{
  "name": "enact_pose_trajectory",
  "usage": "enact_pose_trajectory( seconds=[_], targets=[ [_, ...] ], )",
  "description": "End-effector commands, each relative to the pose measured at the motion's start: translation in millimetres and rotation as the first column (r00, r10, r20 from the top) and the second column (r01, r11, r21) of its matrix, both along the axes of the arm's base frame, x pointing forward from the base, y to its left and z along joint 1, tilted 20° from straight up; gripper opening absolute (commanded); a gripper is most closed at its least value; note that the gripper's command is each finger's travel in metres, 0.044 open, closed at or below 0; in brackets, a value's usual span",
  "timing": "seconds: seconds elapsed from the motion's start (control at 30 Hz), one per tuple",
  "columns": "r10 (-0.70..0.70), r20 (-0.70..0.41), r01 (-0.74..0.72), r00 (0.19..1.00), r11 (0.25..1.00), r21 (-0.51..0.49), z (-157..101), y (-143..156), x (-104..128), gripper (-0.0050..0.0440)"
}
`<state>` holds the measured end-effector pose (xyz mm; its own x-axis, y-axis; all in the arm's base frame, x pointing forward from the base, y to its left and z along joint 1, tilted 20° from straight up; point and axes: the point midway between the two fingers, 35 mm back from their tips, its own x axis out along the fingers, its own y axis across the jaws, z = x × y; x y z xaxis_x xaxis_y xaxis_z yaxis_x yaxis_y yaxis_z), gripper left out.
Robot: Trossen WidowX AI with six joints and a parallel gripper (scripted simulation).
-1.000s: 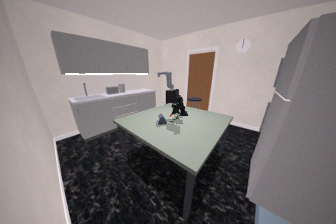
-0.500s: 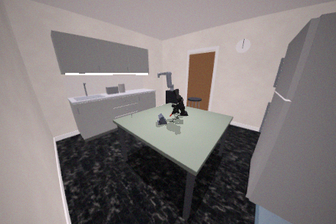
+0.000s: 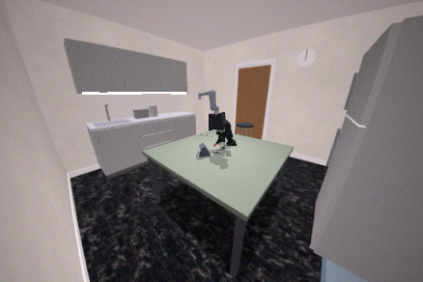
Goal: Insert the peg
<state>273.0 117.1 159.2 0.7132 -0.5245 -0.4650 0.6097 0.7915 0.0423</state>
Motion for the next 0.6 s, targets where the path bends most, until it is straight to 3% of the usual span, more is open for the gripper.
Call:
enact_pose_trajectory(
  seconds=[0.0,0.57],
  targets=[
    [-0.018,0.045,0.017,0.999,0.999,0.041,5.9,0.9,0.2,0.0],
    [-0.085,0.14,0.066,0.987,0.988,0.137,6.5,1.7,-0.7,0.0]
  ],
)
